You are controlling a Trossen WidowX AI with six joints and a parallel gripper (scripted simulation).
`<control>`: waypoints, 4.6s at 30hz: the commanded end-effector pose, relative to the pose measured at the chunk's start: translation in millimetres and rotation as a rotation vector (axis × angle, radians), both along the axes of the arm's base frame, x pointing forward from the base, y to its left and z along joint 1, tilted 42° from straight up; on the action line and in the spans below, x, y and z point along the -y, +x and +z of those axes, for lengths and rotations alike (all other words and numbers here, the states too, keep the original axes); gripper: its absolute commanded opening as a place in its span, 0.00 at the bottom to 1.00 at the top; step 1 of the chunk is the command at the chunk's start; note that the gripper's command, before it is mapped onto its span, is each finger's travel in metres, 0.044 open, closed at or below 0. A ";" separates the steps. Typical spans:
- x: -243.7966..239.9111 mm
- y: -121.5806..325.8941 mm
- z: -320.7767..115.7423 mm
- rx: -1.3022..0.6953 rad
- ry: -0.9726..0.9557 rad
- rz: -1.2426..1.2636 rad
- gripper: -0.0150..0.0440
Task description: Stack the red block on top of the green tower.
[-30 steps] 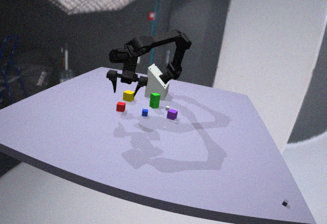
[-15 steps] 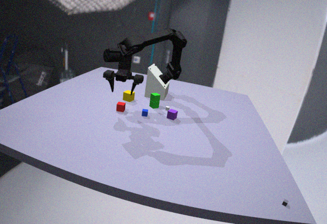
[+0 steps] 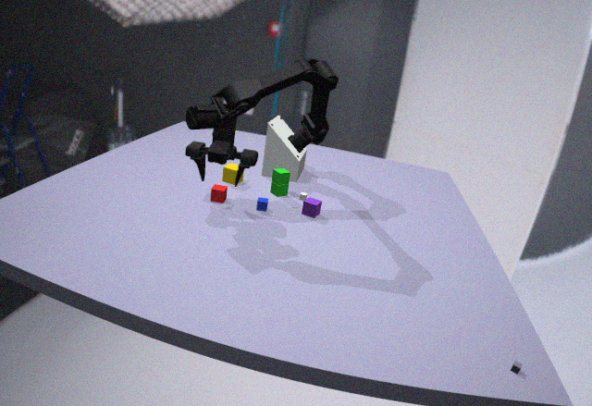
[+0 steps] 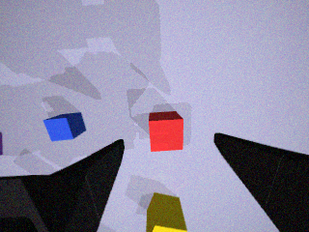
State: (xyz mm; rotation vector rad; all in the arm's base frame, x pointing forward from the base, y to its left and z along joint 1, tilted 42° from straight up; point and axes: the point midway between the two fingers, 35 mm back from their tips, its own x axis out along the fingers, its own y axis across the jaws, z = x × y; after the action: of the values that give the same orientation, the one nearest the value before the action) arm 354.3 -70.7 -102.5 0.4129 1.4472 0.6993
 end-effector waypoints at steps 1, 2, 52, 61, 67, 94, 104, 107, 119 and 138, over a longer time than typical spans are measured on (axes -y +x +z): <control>-6.1 -1.2 -6.2 -0.005 0.007 -0.004 1.00; -7.2 -1.2 -7.5 -0.005 0.007 -0.004 1.00; -28.7 -2.4 -31.2 -0.005 0.009 -0.003 0.45; -14.1 -1.9 -15.4 -0.005 0.007 -0.003 0.25; 4.3 -1.6 5.2 -0.005 0.006 -0.003 0.25; 50.2 -2.3 59.9 -0.007 0.004 -0.003 0.25; 31.8 -25.2 87.8 -0.009 0.005 -0.003 0.25; 26.2 -33.2 95.0 -0.009 0.006 -0.003 0.25; 1.0 -68.2 120.9 -0.012 0.008 -0.003 0.25; -43.3 -132.9 146.2 -0.017 0.011 -0.003 0.25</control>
State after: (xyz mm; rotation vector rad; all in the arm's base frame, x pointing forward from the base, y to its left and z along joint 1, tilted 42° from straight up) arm 233.1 -35.7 40.2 0.4267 1.4638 0.7053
